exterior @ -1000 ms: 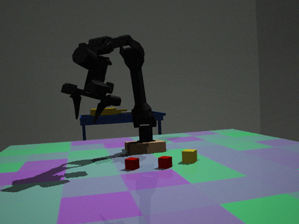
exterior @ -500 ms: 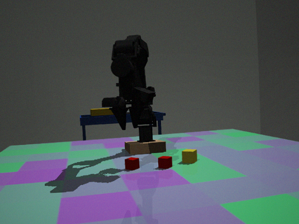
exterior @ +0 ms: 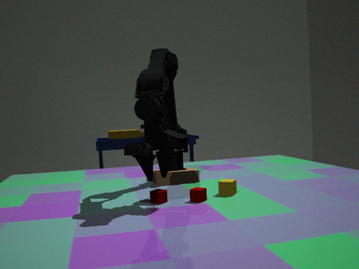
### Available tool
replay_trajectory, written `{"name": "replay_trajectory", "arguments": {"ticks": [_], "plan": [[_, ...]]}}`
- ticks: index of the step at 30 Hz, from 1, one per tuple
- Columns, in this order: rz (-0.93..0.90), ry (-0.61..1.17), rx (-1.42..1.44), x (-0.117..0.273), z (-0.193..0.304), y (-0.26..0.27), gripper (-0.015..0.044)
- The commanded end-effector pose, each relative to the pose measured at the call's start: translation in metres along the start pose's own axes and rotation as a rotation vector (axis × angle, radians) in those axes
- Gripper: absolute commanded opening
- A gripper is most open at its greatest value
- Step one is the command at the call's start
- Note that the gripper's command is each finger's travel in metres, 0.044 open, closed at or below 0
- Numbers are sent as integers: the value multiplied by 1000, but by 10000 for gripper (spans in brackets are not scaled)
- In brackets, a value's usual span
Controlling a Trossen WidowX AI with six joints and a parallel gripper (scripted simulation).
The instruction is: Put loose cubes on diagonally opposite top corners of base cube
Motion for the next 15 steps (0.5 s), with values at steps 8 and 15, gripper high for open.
{"name": "replay_trajectory", "arguments": {"ticks": [8, 15], "plan": [[-9, 2, 5, -17, 0, 1, 265], [-9, 2, 5, -29, 0, 1, 265]]}}
Point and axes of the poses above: the point midway between the two fingers, 35 mm back from their tips, its own x axis back along the fingers, its own y axis across the jaws, z = x × y, the point moved 8 cm from there along x, back along the fingers, and after that the axes turned 14 degrees about -x, right-handed, at the moved point
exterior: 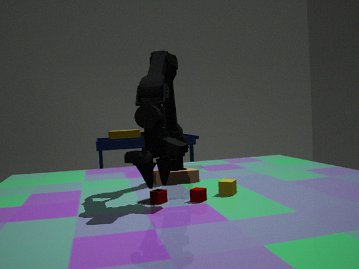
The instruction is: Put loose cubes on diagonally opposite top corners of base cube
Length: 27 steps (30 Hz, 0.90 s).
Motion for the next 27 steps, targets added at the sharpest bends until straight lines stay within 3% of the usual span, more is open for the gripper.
{"name": "replay_trajectory", "arguments": {"ticks": [1, 13, 19, 27], "plan": [[-15, 8, 5, -11, 1, 1, 265], [-15, 9, 5, -28, 1, 2, 265], [-15, 9, 5, -28, 1, 2, 107], [-15, 8, 5, -17, 0, 0, 105]]}}
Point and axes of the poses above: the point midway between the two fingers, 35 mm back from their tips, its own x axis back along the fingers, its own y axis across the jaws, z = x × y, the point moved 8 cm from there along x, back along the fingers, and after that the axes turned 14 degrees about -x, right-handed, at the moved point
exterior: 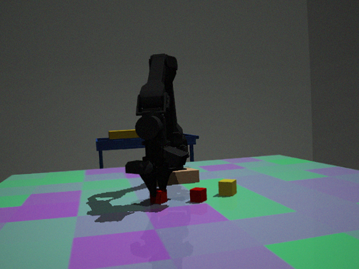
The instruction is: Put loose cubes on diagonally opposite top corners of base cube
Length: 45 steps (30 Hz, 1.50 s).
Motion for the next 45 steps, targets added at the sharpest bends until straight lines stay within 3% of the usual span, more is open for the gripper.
{"name": "replay_trajectory", "arguments": {"ticks": [1, 31, 45], "plan": [[2, -7, 4, 10, -2, -2, 105], [2, -7, 4, 104, 0, -1, 105], [0, -10, -276, 102, -19, 21, 105]]}}
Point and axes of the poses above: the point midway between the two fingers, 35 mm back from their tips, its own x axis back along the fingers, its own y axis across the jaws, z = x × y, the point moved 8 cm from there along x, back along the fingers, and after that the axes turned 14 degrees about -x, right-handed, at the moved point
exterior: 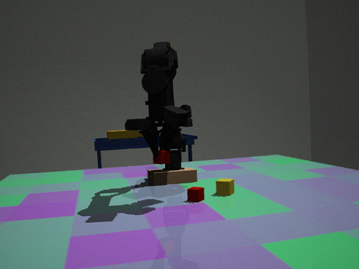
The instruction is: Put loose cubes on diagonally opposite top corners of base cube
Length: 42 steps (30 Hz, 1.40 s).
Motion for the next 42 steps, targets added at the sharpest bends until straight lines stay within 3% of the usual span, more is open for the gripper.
{"name": "replay_trajectory", "arguments": {"ticks": [1, 42], "plan": [[-4, -3, -90, -1, -4, 10, 105], [-16, 1, -1187, -18, -34, 115, 105]]}}
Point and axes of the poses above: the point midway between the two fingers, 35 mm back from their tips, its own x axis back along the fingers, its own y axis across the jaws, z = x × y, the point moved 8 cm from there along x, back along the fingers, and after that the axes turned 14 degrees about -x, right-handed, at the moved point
